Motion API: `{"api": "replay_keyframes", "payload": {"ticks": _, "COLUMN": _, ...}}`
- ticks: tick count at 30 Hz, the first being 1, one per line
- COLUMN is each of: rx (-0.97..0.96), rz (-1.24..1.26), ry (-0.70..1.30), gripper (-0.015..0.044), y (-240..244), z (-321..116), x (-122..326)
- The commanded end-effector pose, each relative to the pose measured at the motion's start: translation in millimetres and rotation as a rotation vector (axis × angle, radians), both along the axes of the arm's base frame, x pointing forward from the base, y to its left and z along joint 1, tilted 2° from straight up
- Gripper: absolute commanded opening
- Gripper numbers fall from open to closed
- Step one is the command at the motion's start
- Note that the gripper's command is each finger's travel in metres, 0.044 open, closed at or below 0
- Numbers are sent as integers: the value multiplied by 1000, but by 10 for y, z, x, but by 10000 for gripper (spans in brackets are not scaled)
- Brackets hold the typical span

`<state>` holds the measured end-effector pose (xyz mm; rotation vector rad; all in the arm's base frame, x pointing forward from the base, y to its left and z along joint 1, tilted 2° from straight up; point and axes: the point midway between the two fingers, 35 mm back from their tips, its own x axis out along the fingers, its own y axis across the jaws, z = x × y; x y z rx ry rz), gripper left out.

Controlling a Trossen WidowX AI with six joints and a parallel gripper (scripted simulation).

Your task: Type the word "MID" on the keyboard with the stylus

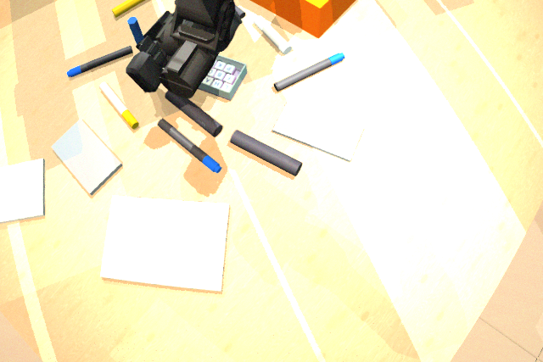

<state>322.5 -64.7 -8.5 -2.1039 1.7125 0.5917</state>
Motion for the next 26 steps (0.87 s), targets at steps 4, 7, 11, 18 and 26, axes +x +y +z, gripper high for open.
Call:
{"api": "replay_keyframes", "payload": {"ticks": 4, "rx": -3, "rz": 0, "ry": 5, "gripper": 81, "y": -4, "z": 9, "x": -8}}
{"api": "replay_keyframes", "payload": {"ticks": 7, "rx": -3, "rz": 0, "ry": 5, "gripper": 81, "y": -6, "z": 81, "x": -5}}
{"api": "replay_keyframes", "payload": {"ticks": 11, "rx": -3, "rz": 0, "ry": 5, "gripper": 81, "y": -12, "z": 260, "x": -3}}
{"api": "replay_keyframes", "payload": {"ticks": 18, "rx": -3, "rz": 0, "ry": 5, "gripper": 81, "y": -17, "z": 368, "x": -8}}
{"api": "replay_keyframes", "payload": {"ticks": 26, "rx": -1, "rz": -2, "ry": 3, "gripper": 81, "y": -14, "z": 341, "x": -8}}
